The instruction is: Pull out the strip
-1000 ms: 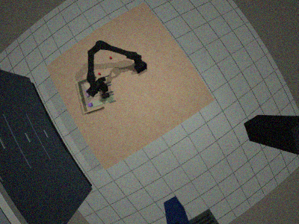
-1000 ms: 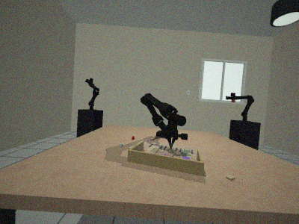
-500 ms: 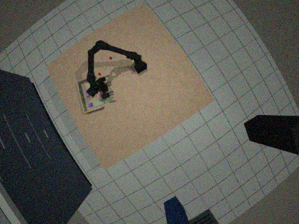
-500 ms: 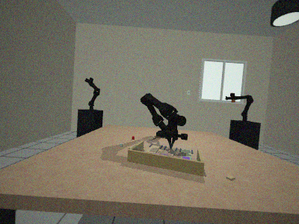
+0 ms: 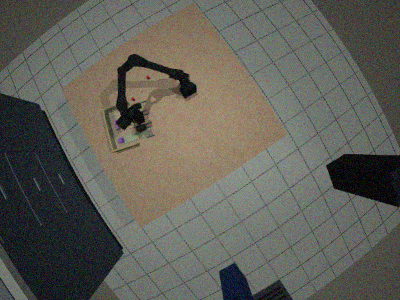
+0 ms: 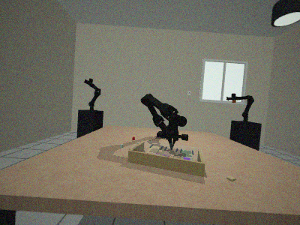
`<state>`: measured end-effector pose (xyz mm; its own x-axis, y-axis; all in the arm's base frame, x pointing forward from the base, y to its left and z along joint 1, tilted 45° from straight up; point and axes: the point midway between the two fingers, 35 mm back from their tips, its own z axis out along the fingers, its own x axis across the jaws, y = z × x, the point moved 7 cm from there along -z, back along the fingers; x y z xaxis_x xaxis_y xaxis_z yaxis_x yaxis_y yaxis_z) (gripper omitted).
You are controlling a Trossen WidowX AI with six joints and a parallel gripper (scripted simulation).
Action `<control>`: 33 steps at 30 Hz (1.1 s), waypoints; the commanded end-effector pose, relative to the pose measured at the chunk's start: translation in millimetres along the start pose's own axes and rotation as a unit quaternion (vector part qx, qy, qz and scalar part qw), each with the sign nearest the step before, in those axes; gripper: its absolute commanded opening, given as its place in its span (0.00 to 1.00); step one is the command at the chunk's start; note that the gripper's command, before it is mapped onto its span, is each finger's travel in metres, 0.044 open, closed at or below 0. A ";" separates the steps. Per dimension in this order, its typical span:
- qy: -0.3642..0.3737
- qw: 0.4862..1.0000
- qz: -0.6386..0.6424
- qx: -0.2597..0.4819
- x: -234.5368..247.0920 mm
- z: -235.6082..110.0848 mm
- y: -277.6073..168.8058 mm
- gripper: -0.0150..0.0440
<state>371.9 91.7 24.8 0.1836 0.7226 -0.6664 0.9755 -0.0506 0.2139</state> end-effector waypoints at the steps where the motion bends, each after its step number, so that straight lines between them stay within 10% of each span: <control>1: -0.003 1.000 -0.002 0.001 -0.5 3.2 0.2 0.25; 33: -0.003 1.000 -0.002 0.001 0.1 6.1 -0.7 0.25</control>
<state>372.6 91.6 24.1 0.1807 0.7243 -0.6654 0.9756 -0.0459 0.2149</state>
